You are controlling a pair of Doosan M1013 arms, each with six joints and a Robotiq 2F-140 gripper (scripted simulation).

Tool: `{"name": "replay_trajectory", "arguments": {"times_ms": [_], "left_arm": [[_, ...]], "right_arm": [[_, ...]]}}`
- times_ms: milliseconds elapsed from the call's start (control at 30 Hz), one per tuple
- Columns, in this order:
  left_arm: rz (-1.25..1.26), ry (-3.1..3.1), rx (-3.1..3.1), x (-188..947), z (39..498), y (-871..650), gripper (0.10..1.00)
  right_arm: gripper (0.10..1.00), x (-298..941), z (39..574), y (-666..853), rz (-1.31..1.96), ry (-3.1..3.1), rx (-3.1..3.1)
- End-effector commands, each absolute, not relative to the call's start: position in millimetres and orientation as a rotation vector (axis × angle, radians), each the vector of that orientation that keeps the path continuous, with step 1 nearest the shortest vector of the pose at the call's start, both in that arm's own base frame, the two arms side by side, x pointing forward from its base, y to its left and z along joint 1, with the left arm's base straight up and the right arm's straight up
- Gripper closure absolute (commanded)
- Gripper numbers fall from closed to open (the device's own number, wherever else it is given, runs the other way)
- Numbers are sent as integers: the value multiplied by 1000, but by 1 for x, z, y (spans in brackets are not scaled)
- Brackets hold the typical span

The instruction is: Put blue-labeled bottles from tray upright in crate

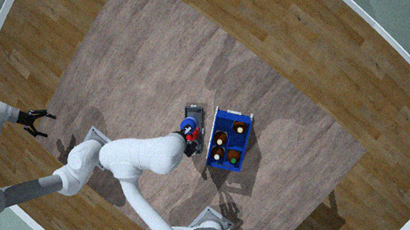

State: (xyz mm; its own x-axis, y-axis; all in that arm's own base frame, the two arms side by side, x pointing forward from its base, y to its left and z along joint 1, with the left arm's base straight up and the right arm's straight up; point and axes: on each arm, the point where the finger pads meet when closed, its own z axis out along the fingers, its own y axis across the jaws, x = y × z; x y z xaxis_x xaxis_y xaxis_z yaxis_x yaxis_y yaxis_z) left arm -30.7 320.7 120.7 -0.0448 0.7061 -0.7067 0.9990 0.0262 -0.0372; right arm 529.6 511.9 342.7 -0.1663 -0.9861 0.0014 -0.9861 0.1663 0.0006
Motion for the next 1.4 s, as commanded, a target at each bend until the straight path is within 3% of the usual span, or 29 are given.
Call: {"name": "replay_trajectory", "arguments": {"times_ms": [0,1367], "left_arm": [[-756,1804,1731,-31,121,321,98],[-756,1804,1731,-31,121,321,98]], "right_arm": [[999,530,344,509,0,-2399,2028],[999,541,344,446,0,-2399,2028]]}}
